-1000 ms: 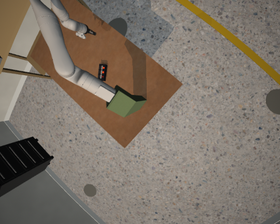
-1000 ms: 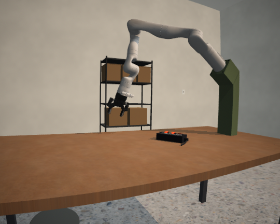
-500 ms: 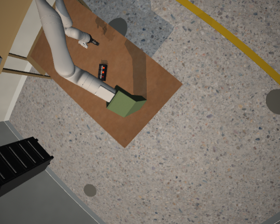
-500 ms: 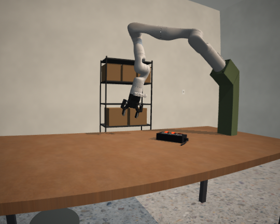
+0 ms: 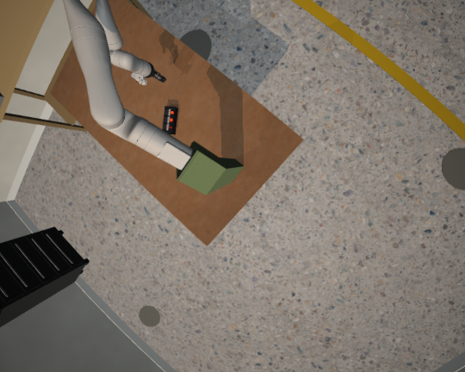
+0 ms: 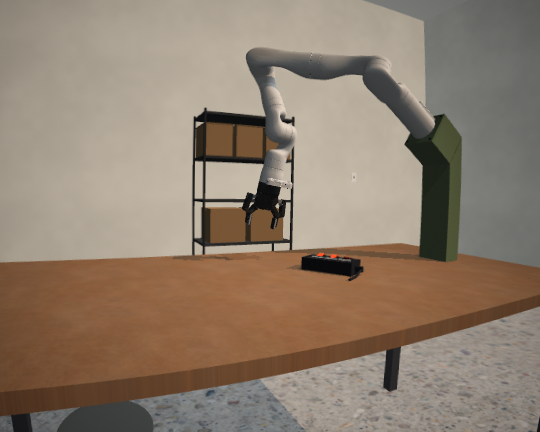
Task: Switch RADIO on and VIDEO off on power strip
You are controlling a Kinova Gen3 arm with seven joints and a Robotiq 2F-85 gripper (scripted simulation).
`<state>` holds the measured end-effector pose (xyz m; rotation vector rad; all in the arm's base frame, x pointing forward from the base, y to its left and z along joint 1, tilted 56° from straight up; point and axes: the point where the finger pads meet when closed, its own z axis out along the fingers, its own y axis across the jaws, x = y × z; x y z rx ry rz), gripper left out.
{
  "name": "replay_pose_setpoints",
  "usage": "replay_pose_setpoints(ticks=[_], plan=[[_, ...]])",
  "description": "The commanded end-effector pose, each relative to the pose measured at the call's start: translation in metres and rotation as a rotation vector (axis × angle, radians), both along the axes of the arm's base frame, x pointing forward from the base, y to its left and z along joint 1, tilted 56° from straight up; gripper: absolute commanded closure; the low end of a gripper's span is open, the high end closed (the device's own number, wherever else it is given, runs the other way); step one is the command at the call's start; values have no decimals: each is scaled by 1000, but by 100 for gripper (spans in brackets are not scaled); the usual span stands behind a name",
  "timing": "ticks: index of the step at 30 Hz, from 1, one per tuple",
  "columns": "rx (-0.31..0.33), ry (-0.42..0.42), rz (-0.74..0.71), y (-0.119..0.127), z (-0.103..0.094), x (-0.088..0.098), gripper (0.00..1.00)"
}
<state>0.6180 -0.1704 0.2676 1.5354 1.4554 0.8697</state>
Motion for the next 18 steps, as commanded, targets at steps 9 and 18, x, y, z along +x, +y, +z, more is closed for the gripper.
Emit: replay_pose_setpoints(ticks=[9, 18], plan=[[56, 19, 2, 22, -24, -13, 0], [82, 27, 3, 33, -35, -19, 0]])
